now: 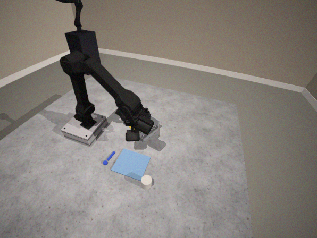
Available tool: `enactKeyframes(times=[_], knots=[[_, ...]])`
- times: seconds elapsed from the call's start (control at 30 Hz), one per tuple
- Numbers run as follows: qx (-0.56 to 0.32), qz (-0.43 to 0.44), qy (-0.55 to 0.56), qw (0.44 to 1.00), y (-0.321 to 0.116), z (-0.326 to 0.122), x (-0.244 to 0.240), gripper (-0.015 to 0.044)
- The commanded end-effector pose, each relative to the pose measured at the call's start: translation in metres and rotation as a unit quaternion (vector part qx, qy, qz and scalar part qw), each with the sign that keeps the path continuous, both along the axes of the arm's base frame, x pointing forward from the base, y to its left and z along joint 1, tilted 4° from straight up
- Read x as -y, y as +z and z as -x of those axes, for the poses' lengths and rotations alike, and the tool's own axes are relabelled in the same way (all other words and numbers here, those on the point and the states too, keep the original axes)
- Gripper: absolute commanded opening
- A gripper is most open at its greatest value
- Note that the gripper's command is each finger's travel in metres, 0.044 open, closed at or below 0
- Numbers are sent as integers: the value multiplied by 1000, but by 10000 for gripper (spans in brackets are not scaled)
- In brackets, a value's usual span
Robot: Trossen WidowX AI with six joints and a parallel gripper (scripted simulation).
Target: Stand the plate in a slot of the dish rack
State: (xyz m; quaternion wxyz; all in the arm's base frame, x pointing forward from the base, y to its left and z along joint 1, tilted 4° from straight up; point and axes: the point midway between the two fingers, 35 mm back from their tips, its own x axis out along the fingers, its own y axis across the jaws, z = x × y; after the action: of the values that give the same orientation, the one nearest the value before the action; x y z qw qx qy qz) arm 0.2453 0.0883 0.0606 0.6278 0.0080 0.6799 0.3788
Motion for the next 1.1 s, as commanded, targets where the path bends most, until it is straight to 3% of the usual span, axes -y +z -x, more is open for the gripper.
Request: enactKeyframes(times=[0.0, 0.5, 1.07], knots=[[11, -42, 25, 999, -7, 3, -1, 0], [110, -194, 102, 970, -22, 2, -1, 0], [278, -316, 132, 898, -34, 0, 8, 0]])
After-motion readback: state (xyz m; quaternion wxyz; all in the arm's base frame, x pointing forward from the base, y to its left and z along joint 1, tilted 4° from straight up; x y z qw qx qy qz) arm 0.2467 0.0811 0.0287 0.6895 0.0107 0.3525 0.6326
